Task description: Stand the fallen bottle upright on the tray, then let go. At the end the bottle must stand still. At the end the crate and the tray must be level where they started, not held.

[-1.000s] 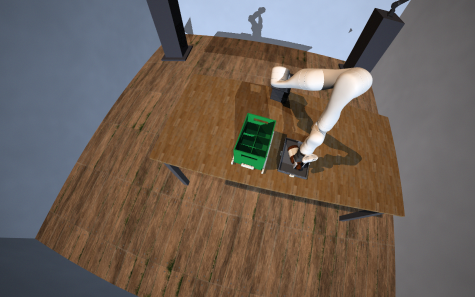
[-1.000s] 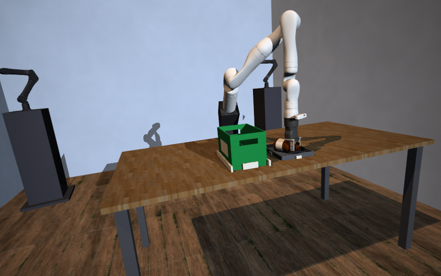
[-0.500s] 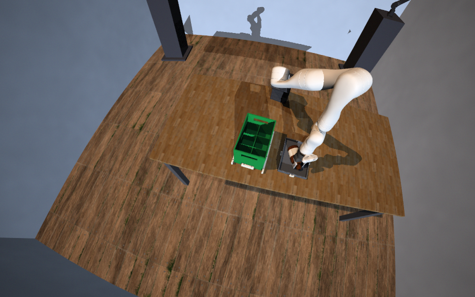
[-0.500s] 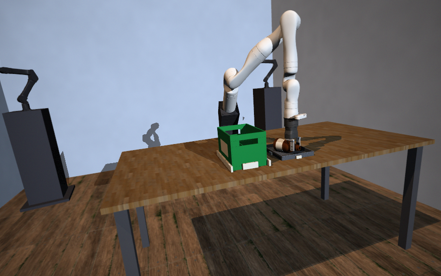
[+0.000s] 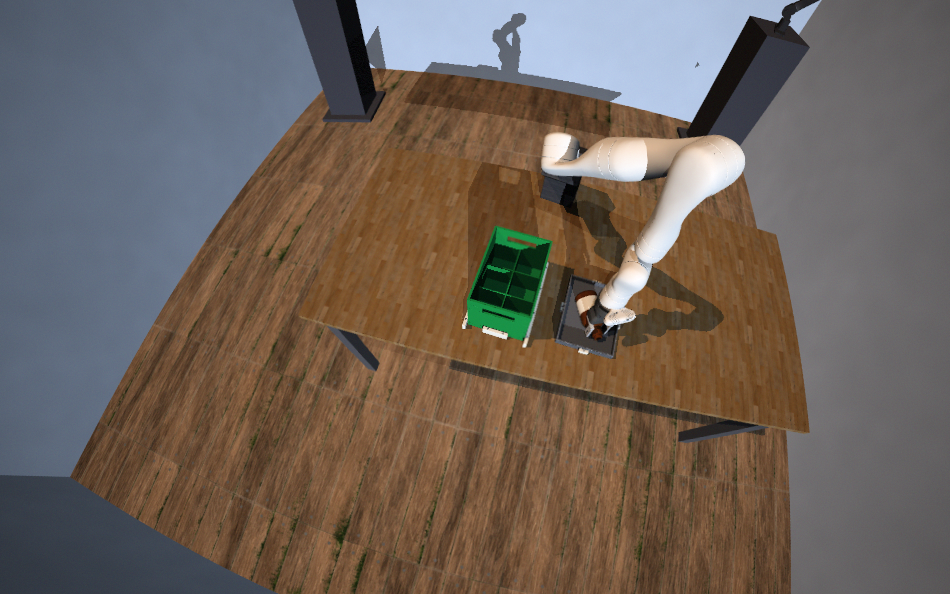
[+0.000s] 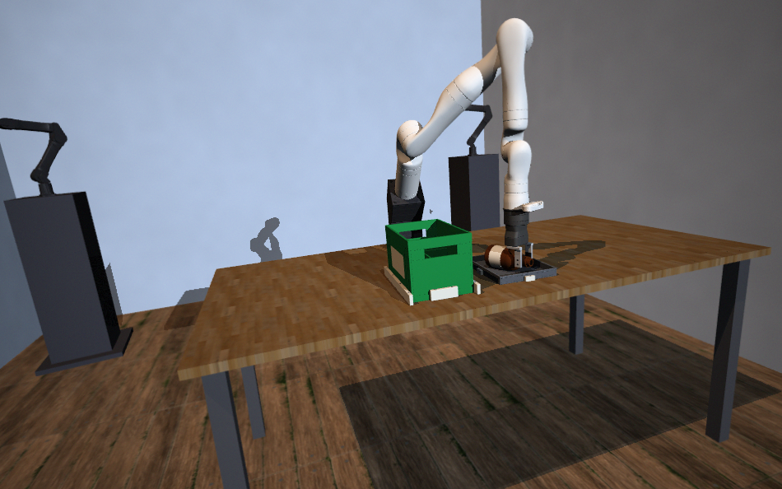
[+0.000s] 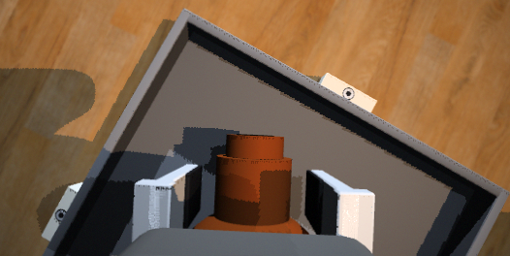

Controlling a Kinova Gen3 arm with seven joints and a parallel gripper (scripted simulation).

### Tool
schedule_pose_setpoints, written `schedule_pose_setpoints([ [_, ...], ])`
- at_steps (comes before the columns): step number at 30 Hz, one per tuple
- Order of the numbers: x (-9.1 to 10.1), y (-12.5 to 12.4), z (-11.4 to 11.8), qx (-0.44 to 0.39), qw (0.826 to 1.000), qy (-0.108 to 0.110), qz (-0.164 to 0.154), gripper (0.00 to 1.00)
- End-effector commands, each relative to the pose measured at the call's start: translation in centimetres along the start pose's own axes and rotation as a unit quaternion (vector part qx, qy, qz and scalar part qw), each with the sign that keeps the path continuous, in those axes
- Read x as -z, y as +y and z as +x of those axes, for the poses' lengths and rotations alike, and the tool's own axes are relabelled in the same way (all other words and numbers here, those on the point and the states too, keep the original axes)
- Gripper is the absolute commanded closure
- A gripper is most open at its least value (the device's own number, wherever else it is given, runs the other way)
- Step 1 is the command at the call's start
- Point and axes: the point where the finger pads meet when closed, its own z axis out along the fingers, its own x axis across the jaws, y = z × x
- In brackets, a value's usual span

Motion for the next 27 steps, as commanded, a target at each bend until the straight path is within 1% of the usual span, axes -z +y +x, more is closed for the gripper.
schedule_pose_setpoints([
  [1, 0.03, -0.03, -0.03, 0.000, 1.000, 0.000, 0.000, 0.00],
  [7, 0.03, -0.03, -0.03, 0.000, 1.000, 0.000, 0.000, 0.00],
  [8, 0.03, -0.03, -0.03, 0.000, 1.000, 0.000, 0.000, 1.00],
  [27, 0.03, -0.03, -0.03, 0.000, 1.000, 0.000, 0.000, 1.00],
])
